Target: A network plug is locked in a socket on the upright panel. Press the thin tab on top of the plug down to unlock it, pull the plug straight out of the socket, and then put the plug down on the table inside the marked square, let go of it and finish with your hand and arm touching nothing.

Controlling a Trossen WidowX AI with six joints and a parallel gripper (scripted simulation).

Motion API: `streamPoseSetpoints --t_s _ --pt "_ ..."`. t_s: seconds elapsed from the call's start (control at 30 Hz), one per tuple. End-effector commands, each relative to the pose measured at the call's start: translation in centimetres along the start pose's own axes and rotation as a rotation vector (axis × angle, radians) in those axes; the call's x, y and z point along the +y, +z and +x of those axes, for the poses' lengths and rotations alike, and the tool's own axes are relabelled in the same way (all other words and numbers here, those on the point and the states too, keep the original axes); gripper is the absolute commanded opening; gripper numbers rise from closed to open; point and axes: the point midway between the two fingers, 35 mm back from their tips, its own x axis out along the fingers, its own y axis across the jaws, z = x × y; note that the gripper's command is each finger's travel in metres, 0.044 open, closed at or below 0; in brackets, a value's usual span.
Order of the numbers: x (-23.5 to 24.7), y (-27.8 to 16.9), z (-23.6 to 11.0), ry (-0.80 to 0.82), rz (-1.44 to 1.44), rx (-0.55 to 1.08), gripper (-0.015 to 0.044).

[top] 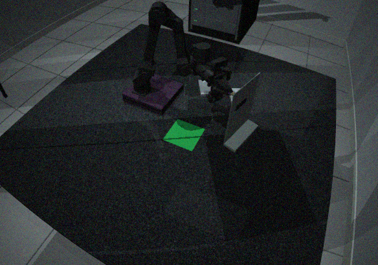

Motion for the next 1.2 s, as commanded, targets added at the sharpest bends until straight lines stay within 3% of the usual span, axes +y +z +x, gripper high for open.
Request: streamPoseSetpoints --t_s 0.0,1.17 --pt "0.0 -0.2 -0.3 0.001 -0.004 0.006 0.0000" --pt "0.1 -0.2 -2.7 0.003 -0.004 0.006 0.0000"
